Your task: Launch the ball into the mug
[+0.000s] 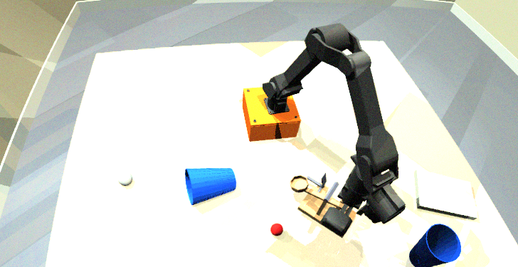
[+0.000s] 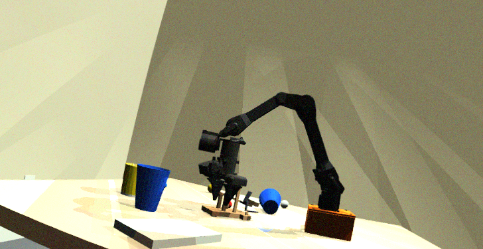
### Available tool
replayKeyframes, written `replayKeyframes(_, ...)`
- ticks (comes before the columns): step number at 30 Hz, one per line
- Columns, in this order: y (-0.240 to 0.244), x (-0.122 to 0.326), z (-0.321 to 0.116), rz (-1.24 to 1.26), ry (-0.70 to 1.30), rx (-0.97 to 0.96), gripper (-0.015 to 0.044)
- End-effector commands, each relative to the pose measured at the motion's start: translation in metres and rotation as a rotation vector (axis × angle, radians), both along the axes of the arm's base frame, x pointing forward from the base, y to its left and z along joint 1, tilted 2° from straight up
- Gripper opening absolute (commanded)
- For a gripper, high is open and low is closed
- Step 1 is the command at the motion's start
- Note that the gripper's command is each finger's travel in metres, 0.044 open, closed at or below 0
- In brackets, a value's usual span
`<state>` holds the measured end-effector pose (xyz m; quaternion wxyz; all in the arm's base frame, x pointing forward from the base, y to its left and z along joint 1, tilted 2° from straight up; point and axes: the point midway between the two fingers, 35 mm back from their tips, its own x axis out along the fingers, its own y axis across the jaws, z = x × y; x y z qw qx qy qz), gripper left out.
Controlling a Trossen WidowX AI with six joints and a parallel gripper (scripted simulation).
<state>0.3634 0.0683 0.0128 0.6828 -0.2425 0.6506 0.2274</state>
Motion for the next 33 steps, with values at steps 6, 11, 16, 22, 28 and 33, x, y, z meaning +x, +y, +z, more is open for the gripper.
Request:
replayKeyframes(6, 0.001, -0.004, 0.096, 0.0, -0.01, 0.002, 0.044)
replayKeyframes(11, 0.002, 0.001, 0.079, 0.004, -0.02, 0.004, 0.044)
replayKeyframes(16, 0.002, -0.006, 0.091, -0.002, -0.009, -0.003, 0.044)
replayKeyframes(22, 0.001, -0.003, 0.044, -0.002, -0.009, -0.003, 0.044)
replayKeyframes(28, 0.001, -0.003, 0.043, -0.002, -0.009, -0.003, 0.044)
replayKeyframes(33, 0.001, -0.002, 0.035, -0.002, -0.009, -0.003, 0.044)
